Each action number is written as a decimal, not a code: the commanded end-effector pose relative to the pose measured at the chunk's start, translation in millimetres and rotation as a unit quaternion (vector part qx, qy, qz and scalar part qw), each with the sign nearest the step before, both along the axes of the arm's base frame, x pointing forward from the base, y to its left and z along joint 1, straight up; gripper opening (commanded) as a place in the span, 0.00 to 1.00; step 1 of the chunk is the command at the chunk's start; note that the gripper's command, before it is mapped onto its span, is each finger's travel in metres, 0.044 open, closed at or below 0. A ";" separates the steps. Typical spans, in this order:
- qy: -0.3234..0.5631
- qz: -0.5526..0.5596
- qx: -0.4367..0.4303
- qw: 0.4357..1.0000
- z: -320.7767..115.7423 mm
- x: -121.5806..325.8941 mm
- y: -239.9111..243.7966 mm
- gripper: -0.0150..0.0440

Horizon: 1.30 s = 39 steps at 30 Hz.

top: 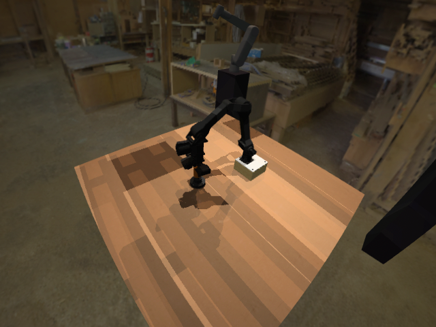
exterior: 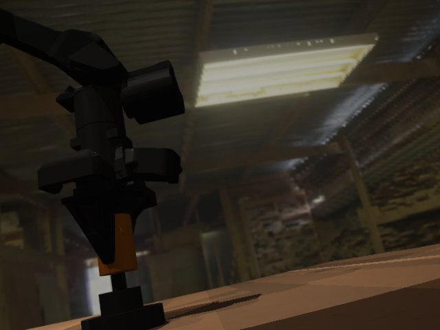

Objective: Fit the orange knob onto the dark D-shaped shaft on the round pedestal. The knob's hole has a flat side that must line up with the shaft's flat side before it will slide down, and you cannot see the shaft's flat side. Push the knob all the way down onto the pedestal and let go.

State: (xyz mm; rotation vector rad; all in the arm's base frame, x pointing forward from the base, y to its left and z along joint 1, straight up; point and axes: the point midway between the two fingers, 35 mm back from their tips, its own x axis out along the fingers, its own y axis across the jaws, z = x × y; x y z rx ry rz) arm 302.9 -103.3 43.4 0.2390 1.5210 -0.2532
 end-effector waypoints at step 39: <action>-0.004 -0.106 0.003 0.994 0.6 -1.4 1.2 0.25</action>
